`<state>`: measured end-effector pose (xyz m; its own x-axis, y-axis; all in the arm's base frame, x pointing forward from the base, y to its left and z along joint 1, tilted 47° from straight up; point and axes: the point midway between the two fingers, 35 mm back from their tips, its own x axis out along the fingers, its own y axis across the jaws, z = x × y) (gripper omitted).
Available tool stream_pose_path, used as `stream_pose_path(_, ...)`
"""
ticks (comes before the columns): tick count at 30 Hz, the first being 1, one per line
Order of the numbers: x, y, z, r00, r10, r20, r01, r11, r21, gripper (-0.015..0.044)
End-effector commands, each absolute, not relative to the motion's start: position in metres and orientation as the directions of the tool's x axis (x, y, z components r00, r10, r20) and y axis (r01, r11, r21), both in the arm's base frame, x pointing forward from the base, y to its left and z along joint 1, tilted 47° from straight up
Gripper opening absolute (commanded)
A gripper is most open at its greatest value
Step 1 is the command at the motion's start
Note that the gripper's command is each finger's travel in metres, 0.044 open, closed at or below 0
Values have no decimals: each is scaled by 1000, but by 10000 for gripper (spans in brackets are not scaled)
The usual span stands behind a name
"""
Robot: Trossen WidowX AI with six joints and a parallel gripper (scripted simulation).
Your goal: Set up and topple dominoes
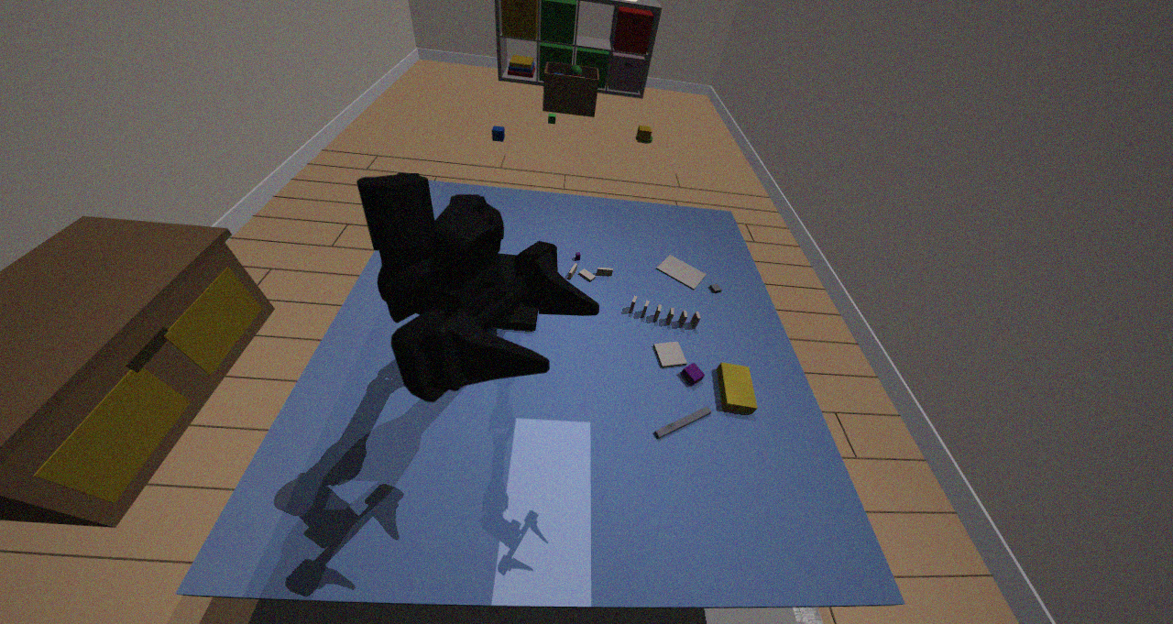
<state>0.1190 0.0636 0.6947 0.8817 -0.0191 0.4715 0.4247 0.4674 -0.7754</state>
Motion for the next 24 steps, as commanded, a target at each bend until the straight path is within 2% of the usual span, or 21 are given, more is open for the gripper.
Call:
stream_pose_path(1,119,63,695,881,-19,472,424,470,-774,426)
stream_pose_path(5,120,43,698,875,-16,484,415,540,-732,440)
stream_pose_path(13,139,-22,687,875,-42,483,335,772,-540,440)
stream_pose_path(20,200,-102,660,909,-102,404,216,944,-248,440)
stream_pose_path(24,217,-97,649,925,-63,376,155,963,-221,440)
